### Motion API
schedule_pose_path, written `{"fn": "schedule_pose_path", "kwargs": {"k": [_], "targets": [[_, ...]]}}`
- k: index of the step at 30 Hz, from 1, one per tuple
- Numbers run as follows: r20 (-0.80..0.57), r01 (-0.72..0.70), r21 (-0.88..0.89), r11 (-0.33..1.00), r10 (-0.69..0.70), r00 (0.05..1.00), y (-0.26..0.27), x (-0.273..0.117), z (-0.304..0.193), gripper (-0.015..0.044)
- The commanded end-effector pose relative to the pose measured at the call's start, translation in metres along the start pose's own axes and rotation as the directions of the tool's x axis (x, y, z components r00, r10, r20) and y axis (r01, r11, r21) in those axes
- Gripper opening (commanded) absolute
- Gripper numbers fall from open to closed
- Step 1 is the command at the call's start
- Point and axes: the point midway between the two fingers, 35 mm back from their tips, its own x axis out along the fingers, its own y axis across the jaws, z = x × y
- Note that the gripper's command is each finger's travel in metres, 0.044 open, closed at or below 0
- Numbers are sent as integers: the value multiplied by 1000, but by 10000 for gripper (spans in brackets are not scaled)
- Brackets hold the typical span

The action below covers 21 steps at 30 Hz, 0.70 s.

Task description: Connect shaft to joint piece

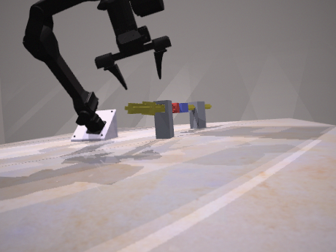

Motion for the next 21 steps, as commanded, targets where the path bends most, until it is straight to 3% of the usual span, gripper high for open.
{"fn": "schedule_pose_path", "kwargs": {"k": [1, 12, 21], "targets": [[7, 14, -18, 1000, -14, 1000, -2, 1, 2, 440], [140, 172, 235, 957, -208, 968, -5, 38, 10, 440], [259, 207, 414, 886, -333, 907, -7, 63, 15, 440]]}}
